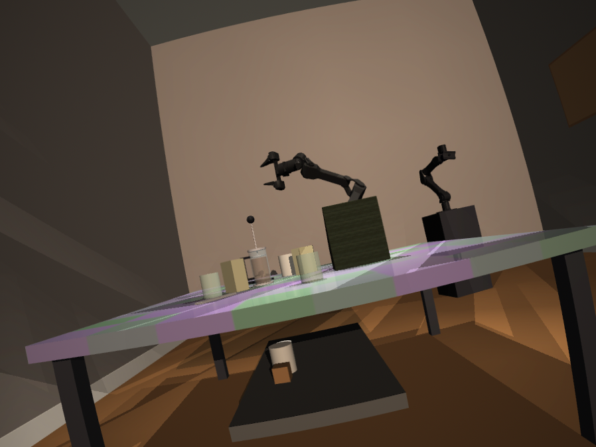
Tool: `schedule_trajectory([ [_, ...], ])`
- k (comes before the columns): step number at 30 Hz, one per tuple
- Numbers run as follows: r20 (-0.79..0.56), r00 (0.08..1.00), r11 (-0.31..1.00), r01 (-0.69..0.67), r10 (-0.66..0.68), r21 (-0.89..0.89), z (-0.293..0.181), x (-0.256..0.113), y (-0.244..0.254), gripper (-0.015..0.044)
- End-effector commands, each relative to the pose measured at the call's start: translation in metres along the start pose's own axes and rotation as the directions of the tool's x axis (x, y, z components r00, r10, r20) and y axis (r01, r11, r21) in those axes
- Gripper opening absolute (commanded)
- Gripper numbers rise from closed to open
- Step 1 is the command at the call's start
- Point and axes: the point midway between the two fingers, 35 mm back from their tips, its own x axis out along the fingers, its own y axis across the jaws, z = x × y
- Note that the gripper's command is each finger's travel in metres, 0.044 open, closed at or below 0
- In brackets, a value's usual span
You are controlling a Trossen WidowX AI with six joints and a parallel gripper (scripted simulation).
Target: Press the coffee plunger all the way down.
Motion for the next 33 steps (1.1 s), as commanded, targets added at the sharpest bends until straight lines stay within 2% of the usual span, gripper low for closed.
schedule_trajectory([
  [1,-0.139,0.987,0.976,0.056,-0.086,-0.211,-0.073,0.001,-0.018,0.0440],
  [7,-0.270,0.939,0.865,0.052,-0.212,-0.499,-0.161,-0.015,-0.046,0.0440],
  [12,-0.342,0.884,0.688,-0.032,-0.318,-0.725,-0.227,-0.043,-0.075,0.0440],
  [18,-0.365,0.821,0.347,-0.219,-0.439,-0.912,-0.294,-0.092,-0.117,0.0440],
  [23,-0.336,0.795,0.004,-0.387,-0.504,-0.922,-0.332,-0.135,-0.154,0.0440],
  [27,-0.336,0.794,-0.010,-0.395,-0.507,-0.919,-0.334,-0.136,-0.165,0.0440],
  [33,-0.341,0.792,-0.011,-0.401,-0.506,-0.916,-0.334,-0.135,-0.210,0.0440],
])
